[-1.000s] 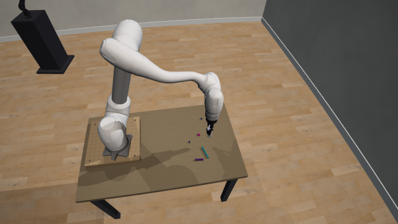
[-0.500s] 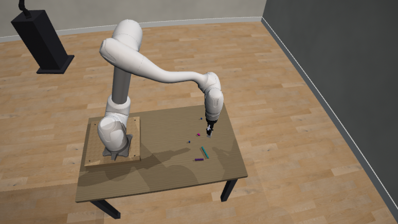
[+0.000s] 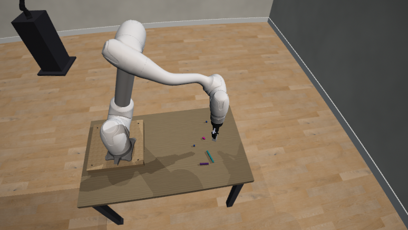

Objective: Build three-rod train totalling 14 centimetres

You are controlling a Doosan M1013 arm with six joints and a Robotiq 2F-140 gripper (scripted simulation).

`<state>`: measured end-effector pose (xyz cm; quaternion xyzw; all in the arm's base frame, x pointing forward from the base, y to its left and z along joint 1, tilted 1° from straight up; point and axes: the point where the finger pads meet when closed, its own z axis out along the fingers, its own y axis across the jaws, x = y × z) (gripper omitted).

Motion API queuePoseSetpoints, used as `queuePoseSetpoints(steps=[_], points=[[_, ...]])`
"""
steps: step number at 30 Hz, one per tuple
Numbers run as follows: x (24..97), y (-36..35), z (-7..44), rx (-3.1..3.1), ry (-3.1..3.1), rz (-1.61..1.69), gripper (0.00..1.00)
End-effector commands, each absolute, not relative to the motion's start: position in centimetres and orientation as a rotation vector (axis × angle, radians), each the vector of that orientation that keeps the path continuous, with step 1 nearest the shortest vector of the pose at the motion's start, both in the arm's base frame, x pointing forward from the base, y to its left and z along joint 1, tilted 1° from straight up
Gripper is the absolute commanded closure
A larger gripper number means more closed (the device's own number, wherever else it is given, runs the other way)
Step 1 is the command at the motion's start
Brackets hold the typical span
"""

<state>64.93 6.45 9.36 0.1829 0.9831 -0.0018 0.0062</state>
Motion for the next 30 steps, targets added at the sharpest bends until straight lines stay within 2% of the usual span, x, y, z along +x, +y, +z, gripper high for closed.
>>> queuePoseSetpoints(steps=[1, 6, 25, 30], points=[[65.1, 6.7, 9.9, 0.575, 3.073, 0.004, 0.97], [65.0, 7.6, 9.9, 0.637, 3.061, 0.004, 0.97], [61.2, 25.0, 9.8, 1.753, 2.591, 0.013, 0.97], [60.6, 26.8, 9.8, 1.857, 2.518, 0.014, 0.97]])
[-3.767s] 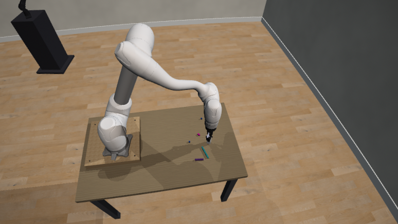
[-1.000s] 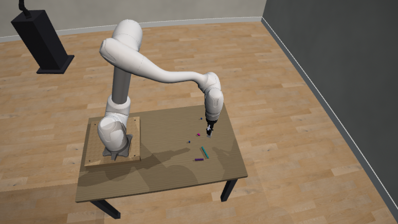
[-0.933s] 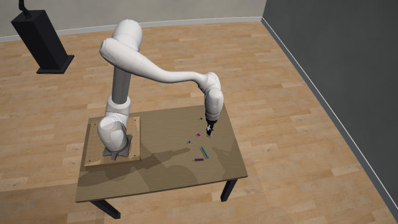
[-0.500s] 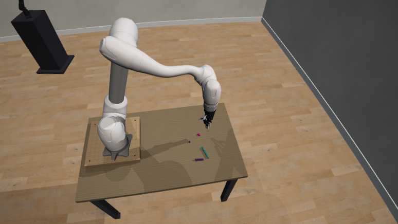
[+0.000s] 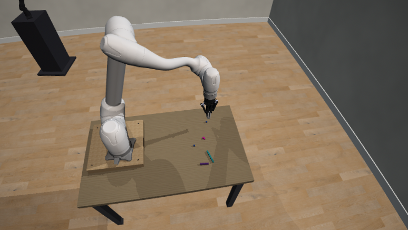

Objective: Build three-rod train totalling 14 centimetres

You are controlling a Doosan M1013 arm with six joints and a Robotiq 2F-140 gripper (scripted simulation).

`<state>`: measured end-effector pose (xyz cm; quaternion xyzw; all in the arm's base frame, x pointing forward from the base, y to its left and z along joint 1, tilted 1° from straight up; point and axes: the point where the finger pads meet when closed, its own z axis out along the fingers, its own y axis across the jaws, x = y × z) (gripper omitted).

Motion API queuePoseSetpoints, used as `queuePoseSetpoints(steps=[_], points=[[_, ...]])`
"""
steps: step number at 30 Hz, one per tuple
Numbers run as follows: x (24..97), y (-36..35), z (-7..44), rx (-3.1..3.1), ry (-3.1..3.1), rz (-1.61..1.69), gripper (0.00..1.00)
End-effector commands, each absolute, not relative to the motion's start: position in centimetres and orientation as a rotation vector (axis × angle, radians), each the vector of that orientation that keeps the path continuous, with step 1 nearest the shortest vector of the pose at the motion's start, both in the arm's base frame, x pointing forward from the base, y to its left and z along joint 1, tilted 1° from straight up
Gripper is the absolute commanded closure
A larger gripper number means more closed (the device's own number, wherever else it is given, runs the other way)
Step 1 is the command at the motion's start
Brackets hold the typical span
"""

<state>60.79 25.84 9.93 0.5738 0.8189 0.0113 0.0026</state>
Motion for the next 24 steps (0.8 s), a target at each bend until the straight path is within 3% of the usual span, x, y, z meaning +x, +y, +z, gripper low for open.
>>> queuePoseSetpoints(steps=[1, 24], points=[[60.6, 26.8, 9.8, 1.858, 2.518, 0.014, 0.97], [60.6, 26.8, 8.5, 1.858, 2.518, 0.014, 0.97]])
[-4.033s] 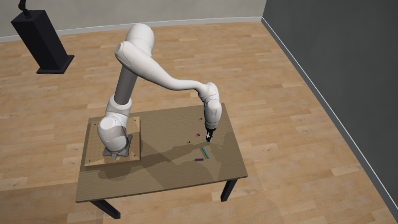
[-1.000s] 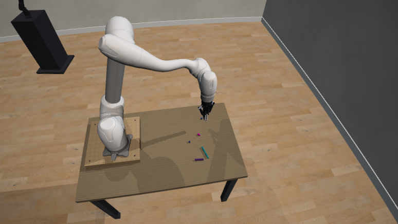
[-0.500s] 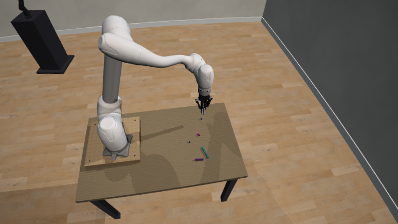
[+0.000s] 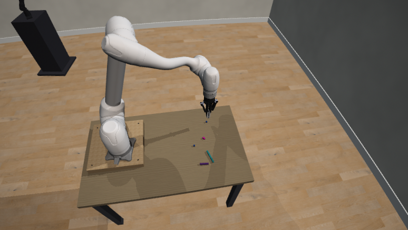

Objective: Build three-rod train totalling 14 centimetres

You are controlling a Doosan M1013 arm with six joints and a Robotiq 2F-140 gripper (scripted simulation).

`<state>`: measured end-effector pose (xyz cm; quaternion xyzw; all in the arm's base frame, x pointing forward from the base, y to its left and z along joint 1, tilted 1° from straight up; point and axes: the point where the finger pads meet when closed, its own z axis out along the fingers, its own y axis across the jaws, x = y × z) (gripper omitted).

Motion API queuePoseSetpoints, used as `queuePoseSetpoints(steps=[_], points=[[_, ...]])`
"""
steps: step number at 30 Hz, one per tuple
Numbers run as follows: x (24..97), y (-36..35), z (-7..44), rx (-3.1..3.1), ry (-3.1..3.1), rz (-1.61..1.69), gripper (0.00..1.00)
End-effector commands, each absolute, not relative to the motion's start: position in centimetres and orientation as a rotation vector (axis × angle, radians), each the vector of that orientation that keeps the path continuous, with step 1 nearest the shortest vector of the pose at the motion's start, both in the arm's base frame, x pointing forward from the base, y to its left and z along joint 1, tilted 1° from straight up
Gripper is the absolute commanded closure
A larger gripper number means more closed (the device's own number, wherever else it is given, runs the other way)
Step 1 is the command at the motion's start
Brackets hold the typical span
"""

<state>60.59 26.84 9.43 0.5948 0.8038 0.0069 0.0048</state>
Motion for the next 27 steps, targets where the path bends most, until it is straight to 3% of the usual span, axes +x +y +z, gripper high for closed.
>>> queuePoseSetpoints(steps=[1, 13, 27], points=[[60.6, 26.8, 8.2, 1.858, 2.518, 0.014, 0.97], [60.7, 26.8, 3.1, 1.858, 2.518, 0.014, 0.97], [60.7, 26.8, 1.1, 1.858, 2.518, 0.014, 0.97]])
